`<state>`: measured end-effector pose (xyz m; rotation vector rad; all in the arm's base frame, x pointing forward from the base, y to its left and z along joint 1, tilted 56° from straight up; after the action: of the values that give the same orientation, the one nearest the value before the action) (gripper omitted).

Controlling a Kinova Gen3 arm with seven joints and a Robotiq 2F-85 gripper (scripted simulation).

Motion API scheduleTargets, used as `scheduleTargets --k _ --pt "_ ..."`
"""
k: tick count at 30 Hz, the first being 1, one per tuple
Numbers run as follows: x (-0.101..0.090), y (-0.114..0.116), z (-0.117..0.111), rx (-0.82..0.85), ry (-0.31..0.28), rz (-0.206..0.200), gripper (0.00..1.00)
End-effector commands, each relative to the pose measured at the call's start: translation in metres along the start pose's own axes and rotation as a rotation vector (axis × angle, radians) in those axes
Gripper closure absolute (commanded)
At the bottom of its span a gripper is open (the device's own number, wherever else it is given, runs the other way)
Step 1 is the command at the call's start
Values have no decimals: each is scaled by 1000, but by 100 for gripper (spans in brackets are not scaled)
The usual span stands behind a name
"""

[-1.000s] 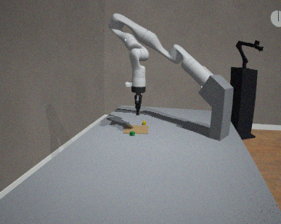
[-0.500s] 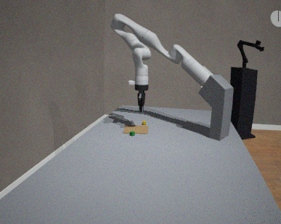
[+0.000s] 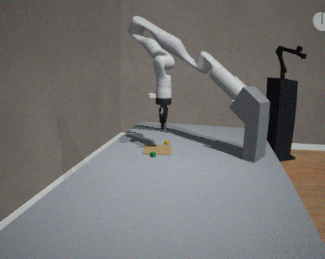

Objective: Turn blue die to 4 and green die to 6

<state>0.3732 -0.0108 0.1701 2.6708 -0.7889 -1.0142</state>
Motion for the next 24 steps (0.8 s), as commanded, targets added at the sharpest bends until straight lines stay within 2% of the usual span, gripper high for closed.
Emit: scheduleTargets --k 1,7,14,16,24 --pt "2 0 0 0 0 1 85" --pt "11 0 0 0 1 1 85" --pt "32 1 0 0 1 1 85" --pt "32 1 0 0 1 1 85" --pt "62 1 0 0 1 1 85"
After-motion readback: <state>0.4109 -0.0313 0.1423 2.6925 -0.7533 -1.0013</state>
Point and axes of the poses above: the point where the finger pads meet when closed, its own x axis out along the fingers, its own y axis across the jaws, z = x × y, the point moved 2 cm from there along -x, back along the fingers, and after that the axes turned 13 degrees about x, right-handed, at the moved point
